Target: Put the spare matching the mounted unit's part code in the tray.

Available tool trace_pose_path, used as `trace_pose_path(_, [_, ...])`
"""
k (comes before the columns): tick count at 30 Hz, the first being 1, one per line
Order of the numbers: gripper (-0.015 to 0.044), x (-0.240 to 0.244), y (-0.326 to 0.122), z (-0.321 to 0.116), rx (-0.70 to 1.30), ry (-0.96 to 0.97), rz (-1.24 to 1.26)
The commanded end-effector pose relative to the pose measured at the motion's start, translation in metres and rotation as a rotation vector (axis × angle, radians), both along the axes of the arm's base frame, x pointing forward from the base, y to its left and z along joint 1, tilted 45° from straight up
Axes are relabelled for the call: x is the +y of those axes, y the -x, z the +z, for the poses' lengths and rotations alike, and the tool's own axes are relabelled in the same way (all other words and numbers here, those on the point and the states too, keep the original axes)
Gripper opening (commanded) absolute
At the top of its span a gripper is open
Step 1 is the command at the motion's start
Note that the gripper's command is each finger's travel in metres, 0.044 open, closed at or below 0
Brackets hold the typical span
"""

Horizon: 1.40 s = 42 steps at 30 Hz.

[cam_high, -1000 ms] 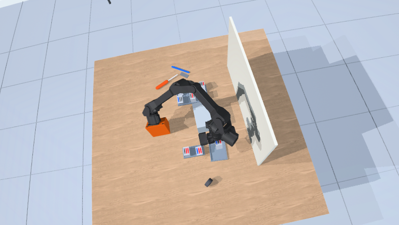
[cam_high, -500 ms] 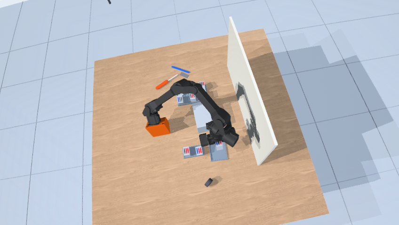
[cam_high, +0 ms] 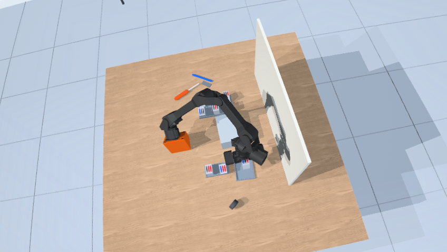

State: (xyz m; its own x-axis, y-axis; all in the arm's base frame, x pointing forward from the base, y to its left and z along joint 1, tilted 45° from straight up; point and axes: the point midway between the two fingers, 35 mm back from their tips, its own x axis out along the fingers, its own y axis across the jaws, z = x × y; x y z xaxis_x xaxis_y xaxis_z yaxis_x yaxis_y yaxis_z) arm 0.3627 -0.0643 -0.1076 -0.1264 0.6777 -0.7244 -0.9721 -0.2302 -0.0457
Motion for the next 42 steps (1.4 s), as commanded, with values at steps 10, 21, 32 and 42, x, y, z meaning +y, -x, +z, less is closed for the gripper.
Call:
trace_pose_path(10, [0.0000,0.009,0.001,-0.010,0.001,-0.003,-0.010])
trace_pose_path(21, [0.0000,0.018,0.003,-0.019,0.001,-0.003,-0.010])
trace_pose_path(32, [0.0000,0.026,0.005,-0.027,0.001,-0.004,-0.009])
trace_pose_path(42, [0.0000,0.034,0.007,-0.034,0.001,-0.005,-0.009])
